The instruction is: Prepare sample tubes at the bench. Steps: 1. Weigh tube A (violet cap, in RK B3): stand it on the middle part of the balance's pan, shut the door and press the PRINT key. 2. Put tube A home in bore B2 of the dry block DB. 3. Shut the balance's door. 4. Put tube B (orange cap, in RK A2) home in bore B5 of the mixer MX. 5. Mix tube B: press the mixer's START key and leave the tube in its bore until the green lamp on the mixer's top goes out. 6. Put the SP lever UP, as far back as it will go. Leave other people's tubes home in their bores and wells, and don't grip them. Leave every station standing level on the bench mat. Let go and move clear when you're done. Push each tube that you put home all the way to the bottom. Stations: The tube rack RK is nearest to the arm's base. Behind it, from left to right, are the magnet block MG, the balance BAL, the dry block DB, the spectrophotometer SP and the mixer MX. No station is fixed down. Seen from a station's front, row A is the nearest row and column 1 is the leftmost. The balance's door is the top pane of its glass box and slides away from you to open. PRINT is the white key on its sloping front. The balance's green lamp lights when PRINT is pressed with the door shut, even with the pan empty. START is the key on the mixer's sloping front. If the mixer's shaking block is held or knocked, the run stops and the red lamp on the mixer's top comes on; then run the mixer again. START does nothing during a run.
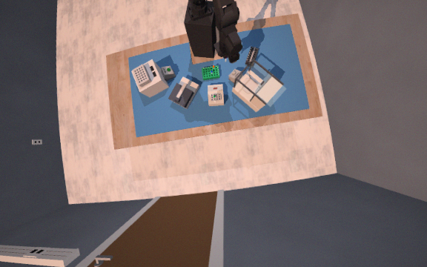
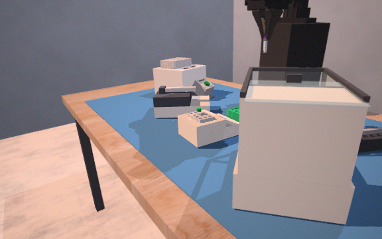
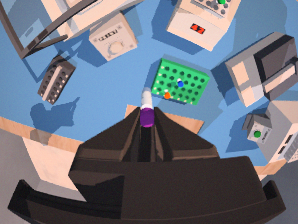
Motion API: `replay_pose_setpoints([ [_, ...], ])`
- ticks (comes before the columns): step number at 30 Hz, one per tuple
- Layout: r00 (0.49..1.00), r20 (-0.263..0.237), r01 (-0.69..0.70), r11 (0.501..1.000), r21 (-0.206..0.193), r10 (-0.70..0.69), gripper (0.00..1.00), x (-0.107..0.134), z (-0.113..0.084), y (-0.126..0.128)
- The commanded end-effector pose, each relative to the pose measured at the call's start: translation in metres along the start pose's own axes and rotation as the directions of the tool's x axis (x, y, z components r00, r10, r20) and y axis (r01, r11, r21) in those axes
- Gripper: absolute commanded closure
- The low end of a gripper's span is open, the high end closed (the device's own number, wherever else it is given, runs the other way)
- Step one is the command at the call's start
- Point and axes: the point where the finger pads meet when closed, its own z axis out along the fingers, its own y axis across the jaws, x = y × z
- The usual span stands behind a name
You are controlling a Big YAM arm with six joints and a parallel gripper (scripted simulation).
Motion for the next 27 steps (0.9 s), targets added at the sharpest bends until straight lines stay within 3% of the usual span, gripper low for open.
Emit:
replay_pose_setpoints([
  [1,0.997,0.013,0.073,0.997,0.001,-0.073,0.91,-0.038,-0.005,0.020],
  [13,0.973,0.011,0.231,0.973,-0.001,-0.231,0.91,-0.100,-0.005,0.073],
  [21,0.925,0.010,0.381,0.925,-0.002,-0.381,0.91,-0.152,-0.005,0.116],
  [23,0.925,0.010,0.381,0.925,-0.002,-0.381,0.91,-0.152,-0.005,0.116],
  [27,0.904,0.010,0.428,0.904,-0.003,-0.428,0.91,-0.176,-0.005,0.137],
])
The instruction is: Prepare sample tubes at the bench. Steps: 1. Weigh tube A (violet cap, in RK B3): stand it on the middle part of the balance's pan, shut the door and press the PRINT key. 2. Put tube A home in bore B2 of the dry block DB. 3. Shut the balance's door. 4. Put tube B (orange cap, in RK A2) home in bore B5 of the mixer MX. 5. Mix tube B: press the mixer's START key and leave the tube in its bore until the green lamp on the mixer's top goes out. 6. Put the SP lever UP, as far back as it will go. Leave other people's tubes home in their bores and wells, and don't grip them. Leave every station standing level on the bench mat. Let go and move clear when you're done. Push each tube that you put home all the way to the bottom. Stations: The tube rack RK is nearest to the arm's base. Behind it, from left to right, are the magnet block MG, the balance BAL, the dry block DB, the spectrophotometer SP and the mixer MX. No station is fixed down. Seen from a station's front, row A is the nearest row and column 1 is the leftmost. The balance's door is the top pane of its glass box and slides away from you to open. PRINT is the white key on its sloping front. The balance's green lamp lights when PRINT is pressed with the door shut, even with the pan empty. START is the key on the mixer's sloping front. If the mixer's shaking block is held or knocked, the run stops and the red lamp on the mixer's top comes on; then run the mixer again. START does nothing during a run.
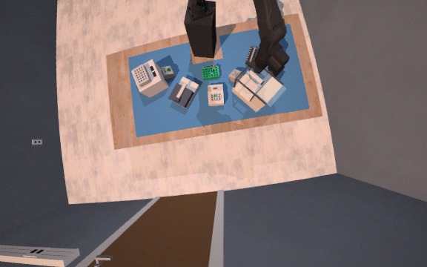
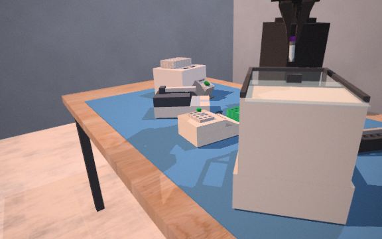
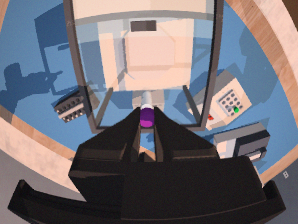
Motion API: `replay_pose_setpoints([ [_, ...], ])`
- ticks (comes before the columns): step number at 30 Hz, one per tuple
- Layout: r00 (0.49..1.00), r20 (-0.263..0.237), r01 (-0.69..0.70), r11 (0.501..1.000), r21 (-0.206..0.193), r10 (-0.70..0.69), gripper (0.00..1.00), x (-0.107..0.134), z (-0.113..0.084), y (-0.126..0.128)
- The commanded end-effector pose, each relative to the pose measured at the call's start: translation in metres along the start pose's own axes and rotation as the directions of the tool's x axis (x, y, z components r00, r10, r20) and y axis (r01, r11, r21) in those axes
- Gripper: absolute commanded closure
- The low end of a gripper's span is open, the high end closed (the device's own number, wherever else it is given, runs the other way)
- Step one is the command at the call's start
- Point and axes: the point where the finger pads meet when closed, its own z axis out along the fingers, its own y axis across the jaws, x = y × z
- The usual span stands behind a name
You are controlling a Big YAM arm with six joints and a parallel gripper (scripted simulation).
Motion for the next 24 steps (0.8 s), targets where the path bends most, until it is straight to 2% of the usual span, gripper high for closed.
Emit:
replay_pose_setpoints([
  [1,0.998,0.010,0.058,0.998,0.003,-0.058,0.91,-0.034,-0.006,0.008],
  [4,0.999,0.011,0.046,0.999,0.003,-0.046,0.91,-0.033,-0.006,0.001],
  [5,0.999,0.007,0.040,0.999,0.003,-0.040,0.91,-0.016,-0.012,0.000],
  [7,0.999,0.004,0.038,0.999,0.003,-0.038,0.91,-0.013,-0.011,-0.001],
  [9,0.999,-0.017,0.040,0.999,0.000,-0.040,0.91,-0.010,0.009,0.000],
  [10,0.999,-0.013,0.040,0.999,0.001,-0.040,0.91,-0.012,0.012,0.000],
  [24,0.999,-0.013,0.042,0.999,0.000,-0.042,0.91,-0.011,0.032,0.003],
])
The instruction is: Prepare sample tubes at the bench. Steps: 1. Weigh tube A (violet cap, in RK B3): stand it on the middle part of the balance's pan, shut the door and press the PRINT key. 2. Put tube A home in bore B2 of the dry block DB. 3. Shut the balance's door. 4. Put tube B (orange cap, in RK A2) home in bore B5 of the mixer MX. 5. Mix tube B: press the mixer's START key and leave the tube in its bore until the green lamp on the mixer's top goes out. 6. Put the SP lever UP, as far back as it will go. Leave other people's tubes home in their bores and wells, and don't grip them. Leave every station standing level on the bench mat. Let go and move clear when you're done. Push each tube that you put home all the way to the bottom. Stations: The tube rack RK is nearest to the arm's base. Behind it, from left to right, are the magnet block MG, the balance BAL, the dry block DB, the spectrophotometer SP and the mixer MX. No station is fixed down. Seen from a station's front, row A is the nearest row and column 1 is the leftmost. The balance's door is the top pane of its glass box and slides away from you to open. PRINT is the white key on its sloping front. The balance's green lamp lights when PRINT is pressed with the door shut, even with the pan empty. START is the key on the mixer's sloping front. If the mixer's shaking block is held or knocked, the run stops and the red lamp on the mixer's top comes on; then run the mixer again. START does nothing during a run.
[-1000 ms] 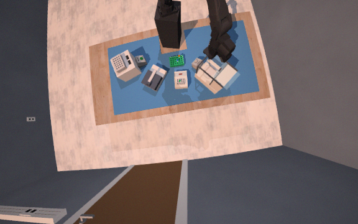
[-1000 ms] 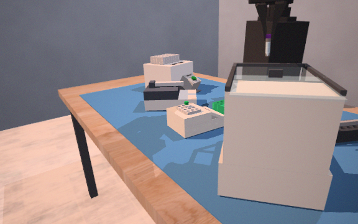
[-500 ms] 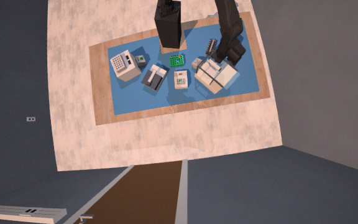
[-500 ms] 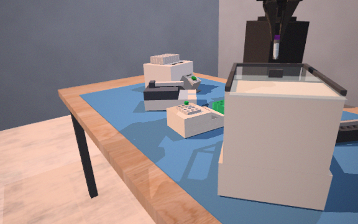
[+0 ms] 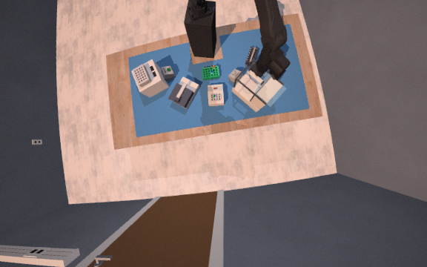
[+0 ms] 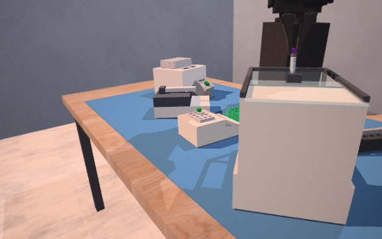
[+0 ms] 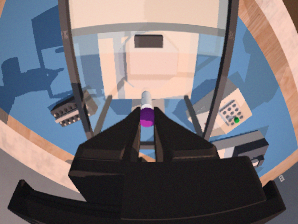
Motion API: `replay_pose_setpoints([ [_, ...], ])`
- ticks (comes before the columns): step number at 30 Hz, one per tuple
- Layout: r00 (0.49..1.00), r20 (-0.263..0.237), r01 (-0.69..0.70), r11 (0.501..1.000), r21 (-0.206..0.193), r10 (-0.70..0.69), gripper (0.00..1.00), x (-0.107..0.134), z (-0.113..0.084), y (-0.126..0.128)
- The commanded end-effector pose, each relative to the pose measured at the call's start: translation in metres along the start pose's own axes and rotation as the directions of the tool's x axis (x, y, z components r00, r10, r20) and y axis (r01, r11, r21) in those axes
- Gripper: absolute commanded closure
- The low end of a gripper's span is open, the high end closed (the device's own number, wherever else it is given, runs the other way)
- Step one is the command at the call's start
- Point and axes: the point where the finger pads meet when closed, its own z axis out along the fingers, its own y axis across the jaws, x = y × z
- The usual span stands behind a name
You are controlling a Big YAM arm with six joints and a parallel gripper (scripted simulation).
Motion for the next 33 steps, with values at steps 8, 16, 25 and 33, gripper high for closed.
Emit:
replay_pose_setpoints([
  [8,1.000,-0.003,0.009,1.000,0.002,-0.009,0.91,0.001,0.022,0.002],
  [16,1.000,-0.003,0.010,1.000,0.002,-0.010,0.91,0.001,0.036,0.004],
  [25,1.000,-0.003,0.007,1.000,0.002,-0.007,0.91,0.002,0.047,0.005],
  [33,1.000,-0.004,0.003,1.000,0.002,-0.003,0.91,0.002,0.061,0.005],
])
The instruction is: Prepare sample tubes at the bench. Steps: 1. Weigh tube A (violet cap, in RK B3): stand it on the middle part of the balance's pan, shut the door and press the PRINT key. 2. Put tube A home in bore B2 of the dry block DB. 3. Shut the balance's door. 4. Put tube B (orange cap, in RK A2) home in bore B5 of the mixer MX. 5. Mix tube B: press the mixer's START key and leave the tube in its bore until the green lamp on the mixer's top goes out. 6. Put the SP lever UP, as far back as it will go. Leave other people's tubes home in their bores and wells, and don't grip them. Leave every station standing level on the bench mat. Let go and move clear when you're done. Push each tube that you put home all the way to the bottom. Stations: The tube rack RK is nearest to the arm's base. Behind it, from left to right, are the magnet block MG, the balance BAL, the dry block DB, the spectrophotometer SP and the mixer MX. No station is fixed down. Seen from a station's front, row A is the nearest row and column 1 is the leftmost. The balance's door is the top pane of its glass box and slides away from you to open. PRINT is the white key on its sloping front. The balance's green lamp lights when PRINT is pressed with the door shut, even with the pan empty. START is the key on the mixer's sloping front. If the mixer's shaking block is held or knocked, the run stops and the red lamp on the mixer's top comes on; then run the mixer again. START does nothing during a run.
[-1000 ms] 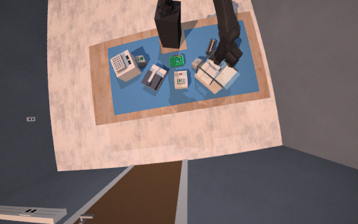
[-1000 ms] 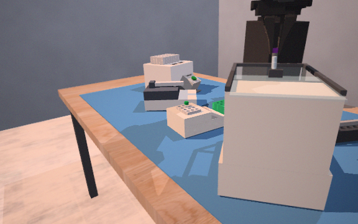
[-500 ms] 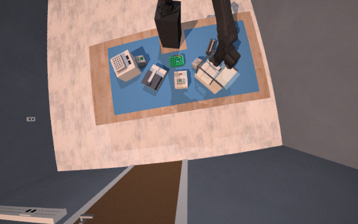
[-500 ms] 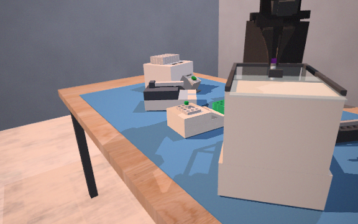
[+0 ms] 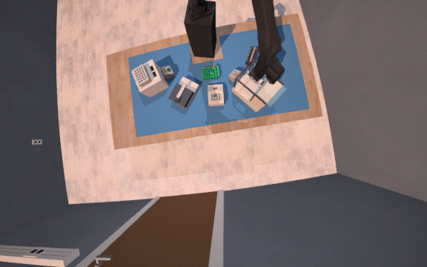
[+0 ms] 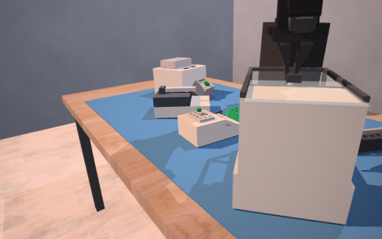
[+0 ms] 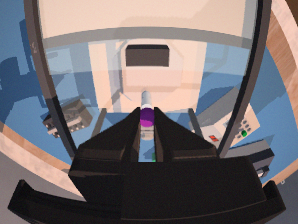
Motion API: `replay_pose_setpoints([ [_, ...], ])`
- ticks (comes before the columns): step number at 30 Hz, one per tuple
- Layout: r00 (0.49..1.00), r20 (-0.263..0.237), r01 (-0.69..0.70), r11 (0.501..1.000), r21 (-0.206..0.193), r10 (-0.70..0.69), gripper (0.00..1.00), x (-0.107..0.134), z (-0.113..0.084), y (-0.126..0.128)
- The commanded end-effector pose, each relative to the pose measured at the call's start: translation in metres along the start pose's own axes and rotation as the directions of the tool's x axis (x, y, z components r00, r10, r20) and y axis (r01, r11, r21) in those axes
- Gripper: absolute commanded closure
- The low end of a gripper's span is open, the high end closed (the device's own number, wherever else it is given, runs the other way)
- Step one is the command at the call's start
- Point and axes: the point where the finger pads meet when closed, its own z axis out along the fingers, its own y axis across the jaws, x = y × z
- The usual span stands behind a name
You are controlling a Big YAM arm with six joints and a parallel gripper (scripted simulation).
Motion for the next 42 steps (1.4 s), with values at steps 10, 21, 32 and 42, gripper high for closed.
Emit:
replay_pose_setpoints([
  [10,1.000,-0.006,0.000,1.000,0.002,0.000,0.91,0.003,0.026,0.006],
  [21,1.000,-0.004,0.000,1.000,0.002,0.000,0.91,0.002,0.044,0.006],
  [32,1.000,0.016,0.001,1.000,0.004,-0.001,0.91,-0.009,0.055,0.005],
  [42,1.000,0.031,0.001,1.000,0.005,-0.001,0.91,-0.018,0.066,0.004],
])
